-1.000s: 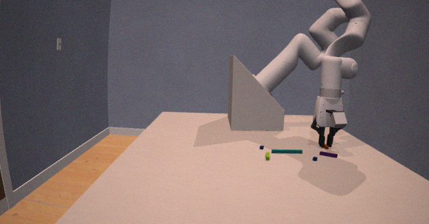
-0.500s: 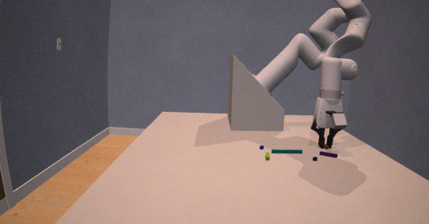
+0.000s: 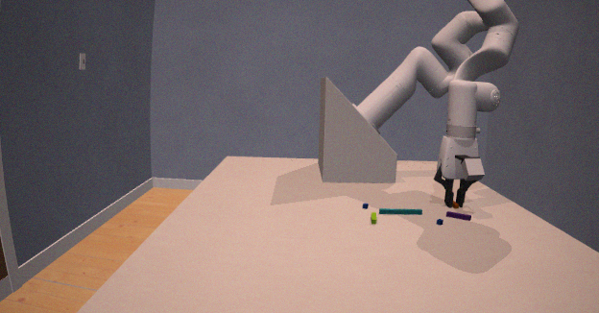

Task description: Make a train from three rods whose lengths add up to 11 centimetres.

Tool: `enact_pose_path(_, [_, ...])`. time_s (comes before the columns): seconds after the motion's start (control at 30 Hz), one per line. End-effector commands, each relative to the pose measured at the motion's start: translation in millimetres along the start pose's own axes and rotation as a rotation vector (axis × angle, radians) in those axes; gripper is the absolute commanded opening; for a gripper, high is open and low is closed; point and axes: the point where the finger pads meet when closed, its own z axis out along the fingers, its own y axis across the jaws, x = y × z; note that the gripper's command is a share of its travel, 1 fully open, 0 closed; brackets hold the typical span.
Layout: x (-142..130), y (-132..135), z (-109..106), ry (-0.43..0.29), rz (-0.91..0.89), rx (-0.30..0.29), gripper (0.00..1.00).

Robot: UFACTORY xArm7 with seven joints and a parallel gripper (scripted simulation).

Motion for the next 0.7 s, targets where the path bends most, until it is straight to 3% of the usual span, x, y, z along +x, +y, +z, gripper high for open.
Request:
enact_pose_path(0.0, [1.4,0.5,-1.1,0.004,0.001,-0.001,0.24])
enact_pose_path(0.37, [1.4,0.5,-1.1,0.004,0.001,-0.001,0.24])
enact_pose_path(0.4, [1.4,0.5,-1.1,0.004,0.001,-0.001,0.04])
enact_pose_path(0.67, [1.4,0.5,-1.1,0.004,0.001,-0.001,0.04])
